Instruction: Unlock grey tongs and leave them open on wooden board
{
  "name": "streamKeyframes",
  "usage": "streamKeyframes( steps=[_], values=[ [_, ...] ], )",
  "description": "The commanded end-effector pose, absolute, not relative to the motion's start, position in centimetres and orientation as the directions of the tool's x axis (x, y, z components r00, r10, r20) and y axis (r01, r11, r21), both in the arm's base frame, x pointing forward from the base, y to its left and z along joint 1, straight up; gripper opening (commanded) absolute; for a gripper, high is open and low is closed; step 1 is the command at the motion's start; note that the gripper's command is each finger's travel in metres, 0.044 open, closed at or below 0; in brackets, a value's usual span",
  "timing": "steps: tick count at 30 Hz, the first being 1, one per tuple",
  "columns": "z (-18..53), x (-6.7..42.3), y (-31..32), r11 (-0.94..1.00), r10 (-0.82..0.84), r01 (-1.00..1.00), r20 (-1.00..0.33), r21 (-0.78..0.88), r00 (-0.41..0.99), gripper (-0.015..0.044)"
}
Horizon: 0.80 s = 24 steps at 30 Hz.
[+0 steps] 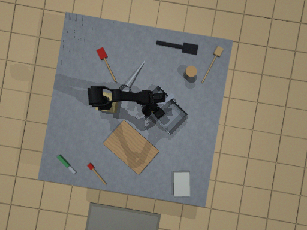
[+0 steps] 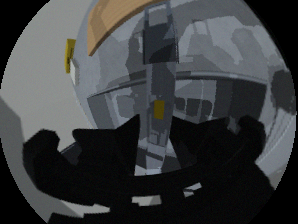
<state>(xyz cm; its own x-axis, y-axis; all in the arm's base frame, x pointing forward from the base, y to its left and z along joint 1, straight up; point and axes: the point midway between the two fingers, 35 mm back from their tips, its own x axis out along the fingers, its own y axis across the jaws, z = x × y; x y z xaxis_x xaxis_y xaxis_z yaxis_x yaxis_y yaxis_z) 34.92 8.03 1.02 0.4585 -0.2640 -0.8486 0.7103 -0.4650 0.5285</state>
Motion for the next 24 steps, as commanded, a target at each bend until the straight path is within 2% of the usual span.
streamKeyframes(
  steps=[1,12,19,24],
  values=[
    [1.1,34.9,8.1,-0.465,-0.264,0.71,-0.848,0.529,0.46,0.0115],
    [1.1,34.9,8.1,-0.465,-0.264,0.71,-0.848,0.529,0.46,0.0042],
    [1.9,35.0,8.1,-0.465,-0.263,0.71,-0.849,0.528,0.459,-0.0142],
    [7.5,34.9,8.1,-0.463,-0.261,0.715,-0.852,0.523,0.454,-0.015]
  ],
)
